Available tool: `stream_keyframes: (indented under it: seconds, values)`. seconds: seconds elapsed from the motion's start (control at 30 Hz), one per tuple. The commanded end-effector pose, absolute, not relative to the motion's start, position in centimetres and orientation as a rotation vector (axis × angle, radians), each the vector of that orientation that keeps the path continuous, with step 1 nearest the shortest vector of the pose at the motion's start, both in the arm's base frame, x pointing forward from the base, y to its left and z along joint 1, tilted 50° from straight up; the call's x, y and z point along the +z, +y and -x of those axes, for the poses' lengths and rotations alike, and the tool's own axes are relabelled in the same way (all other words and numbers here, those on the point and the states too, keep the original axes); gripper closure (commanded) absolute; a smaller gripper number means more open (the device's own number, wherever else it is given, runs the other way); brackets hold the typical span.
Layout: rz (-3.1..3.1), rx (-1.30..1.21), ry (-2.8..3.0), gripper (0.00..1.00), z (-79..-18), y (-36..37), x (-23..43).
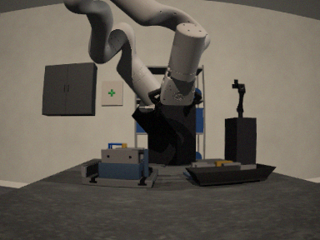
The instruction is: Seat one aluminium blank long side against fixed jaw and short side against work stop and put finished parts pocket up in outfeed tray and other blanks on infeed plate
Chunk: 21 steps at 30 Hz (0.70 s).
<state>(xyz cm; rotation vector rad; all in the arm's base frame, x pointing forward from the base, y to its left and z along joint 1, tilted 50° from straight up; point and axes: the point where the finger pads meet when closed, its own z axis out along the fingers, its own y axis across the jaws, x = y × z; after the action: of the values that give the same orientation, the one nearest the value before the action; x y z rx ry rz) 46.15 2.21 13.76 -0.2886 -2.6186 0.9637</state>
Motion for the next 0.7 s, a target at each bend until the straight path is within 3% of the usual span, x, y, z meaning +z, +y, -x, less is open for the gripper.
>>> stream_keyframes:
  seconds: [0.0,0.67]
  values:
    - [0.292,1.028,-2.751,0.00,-46.8,3.6,12.4]
    - [0.285,1.132,-3.098,0.00,-48.7,8.1,8.8]
